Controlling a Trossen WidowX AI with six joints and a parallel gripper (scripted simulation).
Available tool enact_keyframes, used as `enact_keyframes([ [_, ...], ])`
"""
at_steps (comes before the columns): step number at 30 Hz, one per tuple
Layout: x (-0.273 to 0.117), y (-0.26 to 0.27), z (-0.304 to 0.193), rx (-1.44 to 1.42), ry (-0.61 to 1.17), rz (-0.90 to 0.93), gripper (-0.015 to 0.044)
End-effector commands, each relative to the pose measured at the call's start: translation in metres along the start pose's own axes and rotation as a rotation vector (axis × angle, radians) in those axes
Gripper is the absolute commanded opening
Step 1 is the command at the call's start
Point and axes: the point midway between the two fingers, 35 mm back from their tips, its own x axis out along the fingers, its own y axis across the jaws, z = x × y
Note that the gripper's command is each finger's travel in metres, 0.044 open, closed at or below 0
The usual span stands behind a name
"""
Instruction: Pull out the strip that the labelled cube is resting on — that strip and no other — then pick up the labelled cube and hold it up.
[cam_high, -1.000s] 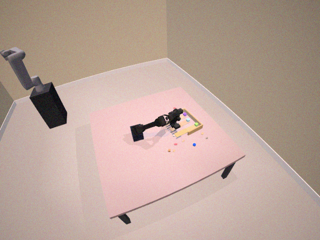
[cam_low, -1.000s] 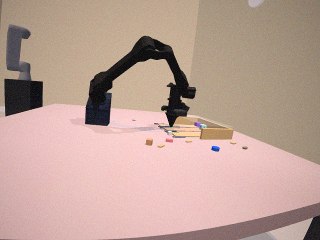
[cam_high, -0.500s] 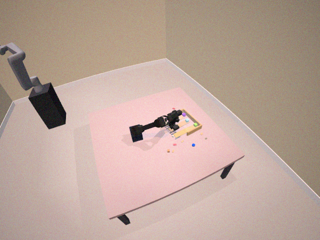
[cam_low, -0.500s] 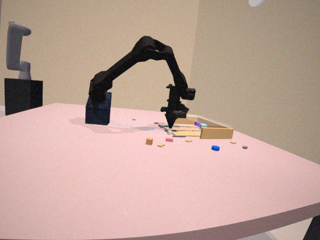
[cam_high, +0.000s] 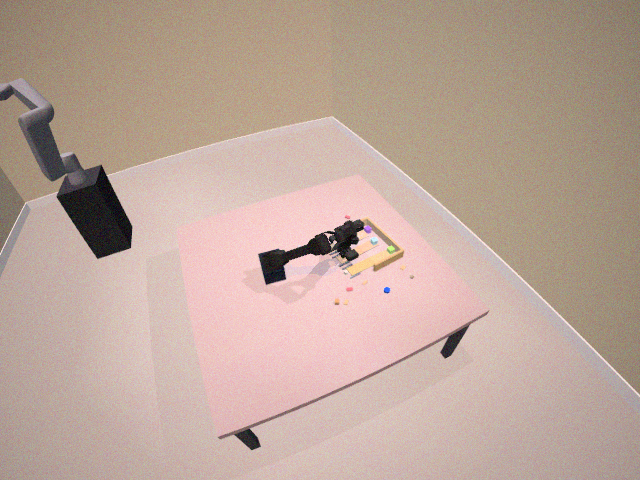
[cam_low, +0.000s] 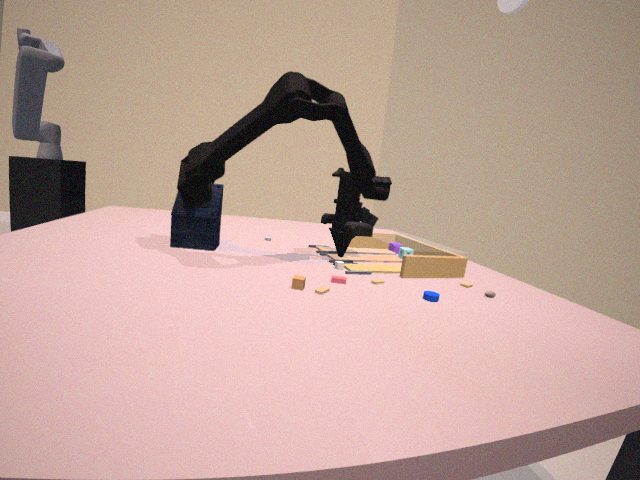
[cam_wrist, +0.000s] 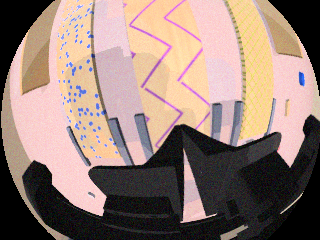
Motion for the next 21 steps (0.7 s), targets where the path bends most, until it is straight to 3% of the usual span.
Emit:
enact_keyframes([
  [1,0.0009,-0.0005,-0.0002,-0.003,0.0,-0.004,0.0],
  [21,0.003,-0.0005,-0.0002,-0.003,0.0,-0.004,0.0],
])
